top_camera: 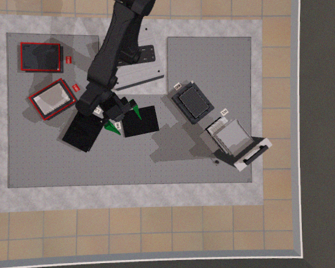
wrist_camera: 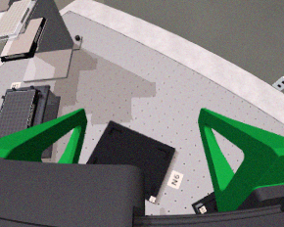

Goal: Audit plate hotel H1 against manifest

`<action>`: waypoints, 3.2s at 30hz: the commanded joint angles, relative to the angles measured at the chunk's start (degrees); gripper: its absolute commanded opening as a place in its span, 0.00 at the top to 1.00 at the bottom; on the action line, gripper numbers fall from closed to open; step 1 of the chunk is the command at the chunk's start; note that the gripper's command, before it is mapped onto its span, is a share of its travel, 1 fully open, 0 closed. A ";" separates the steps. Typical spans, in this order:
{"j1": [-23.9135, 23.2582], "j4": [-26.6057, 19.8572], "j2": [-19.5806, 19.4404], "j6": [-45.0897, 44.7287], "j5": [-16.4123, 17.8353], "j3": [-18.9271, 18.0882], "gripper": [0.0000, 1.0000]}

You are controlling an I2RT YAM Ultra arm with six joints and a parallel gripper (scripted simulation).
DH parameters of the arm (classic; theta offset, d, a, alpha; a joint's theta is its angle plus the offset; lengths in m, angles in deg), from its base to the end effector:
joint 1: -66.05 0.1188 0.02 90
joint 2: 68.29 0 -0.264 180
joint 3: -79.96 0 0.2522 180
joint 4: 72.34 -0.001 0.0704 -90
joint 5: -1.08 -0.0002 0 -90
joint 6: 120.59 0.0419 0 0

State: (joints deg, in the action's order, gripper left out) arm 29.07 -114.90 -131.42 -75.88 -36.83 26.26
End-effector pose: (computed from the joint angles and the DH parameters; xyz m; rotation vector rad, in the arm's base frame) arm 0.1871 -0.0982 0.2371 -0.4952 2.0297 0.2915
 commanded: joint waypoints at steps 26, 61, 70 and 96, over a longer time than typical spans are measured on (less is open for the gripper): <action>-1.95 1.75 -2.45 -5.51 3.43 1.86 0.00; -2.08 -2.55 -1.48 -5.69 3.51 -1.32 0.00; -0.49 -2.06 0.06 -3.43 2.58 -1.14 0.00; 22.37 11.43 12.28 19.92 -13.95 7.36 0.00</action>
State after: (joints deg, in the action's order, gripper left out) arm 49.64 -105.61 -120.71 -59.51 -48.19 33.75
